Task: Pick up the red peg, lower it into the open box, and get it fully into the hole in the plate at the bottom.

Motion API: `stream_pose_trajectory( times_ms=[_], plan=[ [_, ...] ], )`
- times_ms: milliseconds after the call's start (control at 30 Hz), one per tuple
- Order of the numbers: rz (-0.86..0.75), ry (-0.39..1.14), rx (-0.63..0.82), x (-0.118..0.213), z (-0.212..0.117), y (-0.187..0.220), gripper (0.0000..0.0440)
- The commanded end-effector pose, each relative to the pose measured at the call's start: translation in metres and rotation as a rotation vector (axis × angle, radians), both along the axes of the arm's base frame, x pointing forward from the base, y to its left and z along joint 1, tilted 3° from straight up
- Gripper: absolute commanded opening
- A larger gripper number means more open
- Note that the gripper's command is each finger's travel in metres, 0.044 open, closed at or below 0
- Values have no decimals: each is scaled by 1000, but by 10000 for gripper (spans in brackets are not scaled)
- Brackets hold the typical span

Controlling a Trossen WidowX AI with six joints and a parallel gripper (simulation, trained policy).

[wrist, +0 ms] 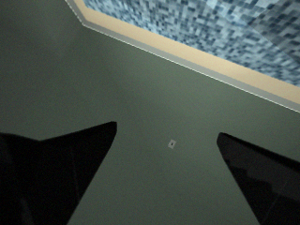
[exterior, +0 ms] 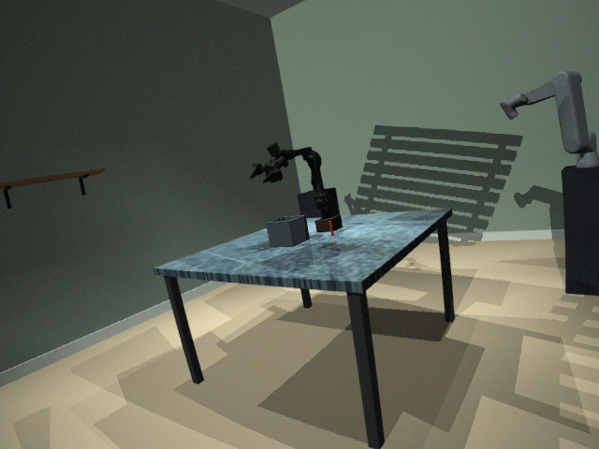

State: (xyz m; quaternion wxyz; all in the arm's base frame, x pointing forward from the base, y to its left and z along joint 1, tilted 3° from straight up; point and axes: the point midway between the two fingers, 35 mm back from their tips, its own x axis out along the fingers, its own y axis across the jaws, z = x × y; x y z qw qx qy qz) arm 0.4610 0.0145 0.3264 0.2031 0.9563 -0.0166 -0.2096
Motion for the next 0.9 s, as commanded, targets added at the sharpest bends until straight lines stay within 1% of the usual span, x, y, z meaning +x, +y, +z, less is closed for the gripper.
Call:
stream_pose_trajectory(
  times_ms=[0,200,433,633,867],
  plan=[
    [96,48,-28,-16,-8,26,438],
    [277,136,-87,-48,-25,71,436],
    [485,235,-168,-89,-49,112,432],
    [658,323,-242,-127,-72,137,428],
    [836,433,-323,-170,-101,154,425]
  ],
)
